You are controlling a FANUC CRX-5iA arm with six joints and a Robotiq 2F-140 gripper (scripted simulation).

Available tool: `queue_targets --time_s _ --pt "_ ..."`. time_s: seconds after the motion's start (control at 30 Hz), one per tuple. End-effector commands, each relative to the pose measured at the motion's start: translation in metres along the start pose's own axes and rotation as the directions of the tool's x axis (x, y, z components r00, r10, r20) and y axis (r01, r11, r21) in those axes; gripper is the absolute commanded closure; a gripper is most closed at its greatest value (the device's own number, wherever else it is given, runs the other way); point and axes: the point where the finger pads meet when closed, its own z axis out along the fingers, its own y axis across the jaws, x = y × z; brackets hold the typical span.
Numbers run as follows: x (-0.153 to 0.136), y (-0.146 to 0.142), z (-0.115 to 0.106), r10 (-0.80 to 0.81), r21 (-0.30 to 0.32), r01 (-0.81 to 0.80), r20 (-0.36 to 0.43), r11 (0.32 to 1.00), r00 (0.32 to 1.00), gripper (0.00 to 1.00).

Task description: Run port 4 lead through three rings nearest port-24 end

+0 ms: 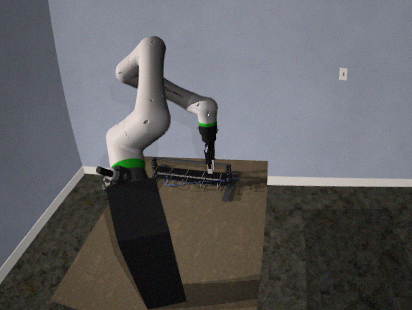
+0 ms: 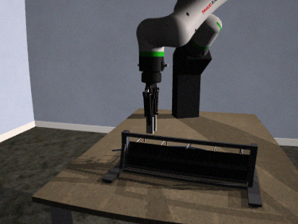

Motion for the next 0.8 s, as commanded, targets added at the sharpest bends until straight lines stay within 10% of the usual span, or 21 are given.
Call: queue_targets --time_s 0.0,0.43,0.47,0.77 --pt "0.0001 -0.0003 -0.0084 0.0 0.0 0.0 0.0 1.0 1.0 0.8" --pt "0.0001 -0.0003 -0.0167 0.0 0.0 0.0 0.0 1.0 1.0 0.8" --pt "0.0001 -0.0003 -0.0167 0.0 0.0 0.0 0.0 1.0 1.0 1.0" --pt "0.0001 -0.0003 -0.0167 0.0 0.0 0.0 0.0 1.0 1.0 1.0"
